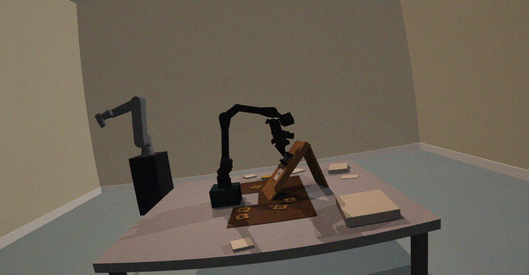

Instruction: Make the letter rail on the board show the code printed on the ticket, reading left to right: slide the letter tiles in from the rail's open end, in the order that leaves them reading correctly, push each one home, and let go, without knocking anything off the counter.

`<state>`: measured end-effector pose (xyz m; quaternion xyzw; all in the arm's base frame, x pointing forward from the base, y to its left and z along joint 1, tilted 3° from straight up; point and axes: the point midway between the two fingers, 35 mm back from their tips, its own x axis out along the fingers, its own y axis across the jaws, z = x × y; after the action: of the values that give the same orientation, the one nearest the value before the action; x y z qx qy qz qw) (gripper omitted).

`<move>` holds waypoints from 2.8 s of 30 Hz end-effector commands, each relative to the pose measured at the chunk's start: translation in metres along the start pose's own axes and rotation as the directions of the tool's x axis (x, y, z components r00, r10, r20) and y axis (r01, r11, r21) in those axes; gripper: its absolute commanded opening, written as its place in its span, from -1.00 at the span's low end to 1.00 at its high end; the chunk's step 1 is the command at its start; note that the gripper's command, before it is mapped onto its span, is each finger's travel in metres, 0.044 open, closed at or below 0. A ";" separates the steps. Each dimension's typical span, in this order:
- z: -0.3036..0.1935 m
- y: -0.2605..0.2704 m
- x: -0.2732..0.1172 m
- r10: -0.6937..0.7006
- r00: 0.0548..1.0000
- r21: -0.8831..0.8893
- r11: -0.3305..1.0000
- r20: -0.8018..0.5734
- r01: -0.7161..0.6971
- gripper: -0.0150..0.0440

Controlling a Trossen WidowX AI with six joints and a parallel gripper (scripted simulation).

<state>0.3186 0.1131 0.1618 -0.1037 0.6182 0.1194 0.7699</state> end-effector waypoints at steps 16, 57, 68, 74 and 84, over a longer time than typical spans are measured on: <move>0.004 0.001 0.005 -0.010 0.999 -0.001 1.000 -0.043 0.010 -0.49; 0.019 0.001 0.018 -0.010 0.999 -0.001 1.000 -0.041 0.010 -0.49; 0.021 0.001 0.021 -0.010 0.999 -0.001 1.000 -0.041 0.010 -0.49; 0.019 0.000 0.021 -0.010 0.999 -0.001 1.000 -0.041 0.010 -0.49; 0.018 -0.004 0.021 -0.010 0.999 -0.001 1.000 -0.041 0.010 -0.49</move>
<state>0.3404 0.1177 0.1459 -0.1090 0.6341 0.1133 0.7571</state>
